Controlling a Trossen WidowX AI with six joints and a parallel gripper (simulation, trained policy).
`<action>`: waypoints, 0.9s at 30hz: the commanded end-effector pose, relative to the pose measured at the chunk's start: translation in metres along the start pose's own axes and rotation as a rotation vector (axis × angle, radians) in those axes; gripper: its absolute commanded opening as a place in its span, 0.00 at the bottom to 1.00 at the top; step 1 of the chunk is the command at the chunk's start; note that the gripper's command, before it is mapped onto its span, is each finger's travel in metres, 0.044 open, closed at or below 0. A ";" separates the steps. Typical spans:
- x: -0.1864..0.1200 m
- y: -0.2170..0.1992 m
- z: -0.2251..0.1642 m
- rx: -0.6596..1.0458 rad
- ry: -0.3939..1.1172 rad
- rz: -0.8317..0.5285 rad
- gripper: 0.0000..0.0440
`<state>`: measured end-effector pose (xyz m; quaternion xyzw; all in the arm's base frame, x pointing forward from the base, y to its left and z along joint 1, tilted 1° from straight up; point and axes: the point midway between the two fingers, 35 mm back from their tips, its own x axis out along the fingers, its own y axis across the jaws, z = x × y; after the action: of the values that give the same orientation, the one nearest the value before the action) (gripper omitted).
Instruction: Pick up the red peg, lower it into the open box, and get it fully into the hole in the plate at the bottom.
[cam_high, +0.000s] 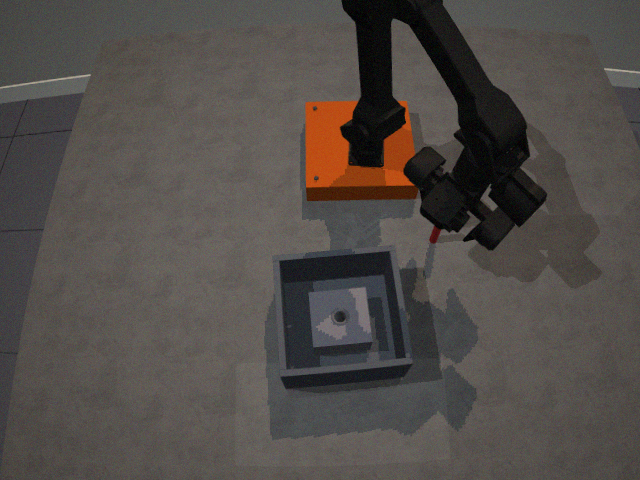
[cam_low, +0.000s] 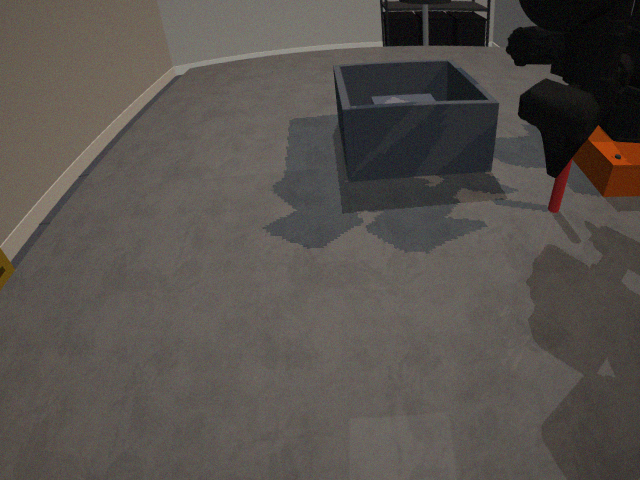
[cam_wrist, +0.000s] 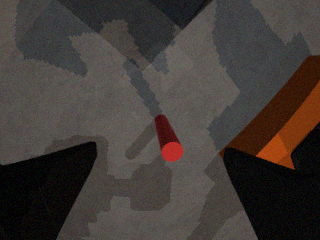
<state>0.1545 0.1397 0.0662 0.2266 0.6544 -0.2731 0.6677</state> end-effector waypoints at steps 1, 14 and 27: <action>0.018 0.000 0.002 -0.001 -0.007 -0.008 0.99; 0.063 -0.002 0.005 -0.029 -0.023 -0.030 0.70; 0.074 -0.008 0.006 -0.024 -0.014 -0.123 0.00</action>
<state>0.1544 0.1272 -0.0046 0.1892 0.6623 -0.2985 0.6607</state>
